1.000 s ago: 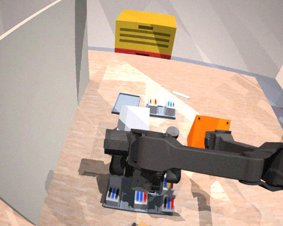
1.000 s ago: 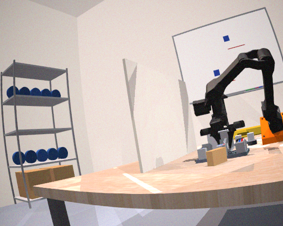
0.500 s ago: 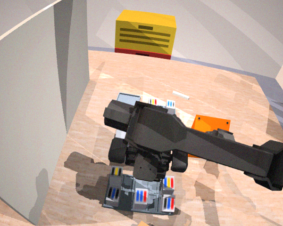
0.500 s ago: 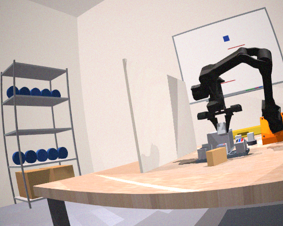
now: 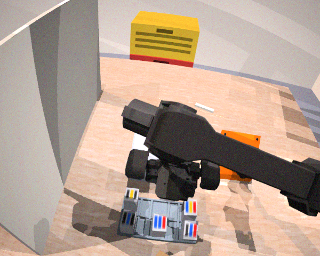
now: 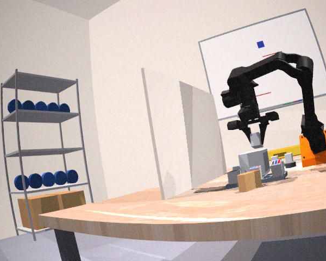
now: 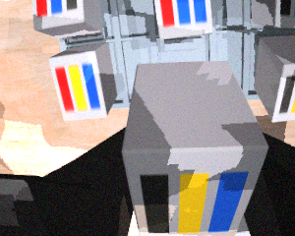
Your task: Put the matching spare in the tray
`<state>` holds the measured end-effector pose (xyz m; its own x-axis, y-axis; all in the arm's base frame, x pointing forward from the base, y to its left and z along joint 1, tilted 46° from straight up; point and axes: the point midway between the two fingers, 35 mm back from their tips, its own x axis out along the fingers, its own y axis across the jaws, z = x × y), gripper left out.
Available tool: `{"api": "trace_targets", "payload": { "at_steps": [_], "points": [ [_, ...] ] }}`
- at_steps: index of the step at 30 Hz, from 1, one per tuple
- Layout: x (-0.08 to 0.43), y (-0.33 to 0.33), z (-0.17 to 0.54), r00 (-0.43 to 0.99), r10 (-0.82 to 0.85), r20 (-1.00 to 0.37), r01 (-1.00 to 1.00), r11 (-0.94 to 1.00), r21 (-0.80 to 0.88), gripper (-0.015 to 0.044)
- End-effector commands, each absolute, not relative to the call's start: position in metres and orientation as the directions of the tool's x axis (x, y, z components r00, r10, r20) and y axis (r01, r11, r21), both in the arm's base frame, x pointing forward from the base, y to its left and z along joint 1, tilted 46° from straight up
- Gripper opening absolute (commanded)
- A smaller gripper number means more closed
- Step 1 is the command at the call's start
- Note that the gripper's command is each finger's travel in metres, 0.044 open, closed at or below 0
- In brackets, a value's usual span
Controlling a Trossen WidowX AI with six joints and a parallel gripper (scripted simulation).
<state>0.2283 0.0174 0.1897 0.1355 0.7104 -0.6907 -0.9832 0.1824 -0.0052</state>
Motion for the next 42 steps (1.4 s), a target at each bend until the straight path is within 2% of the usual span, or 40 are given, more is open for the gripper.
{"api": "trace_targets", "payload": {
  "at_steps": [1,21,42],
  "points": [
    [0.226,0.013,0.198,0.143,0.705,-0.694,-0.984,0.179,-0.020,0.0000],
    [0.274,-0.061,0.157,0.149,0.671,-0.726,-0.955,0.289,0.072,0.0000],
    [0.310,-0.141,0.099,0.143,0.670,-0.728,-0.967,0.252,0.042,0.0000]
  ]
}}
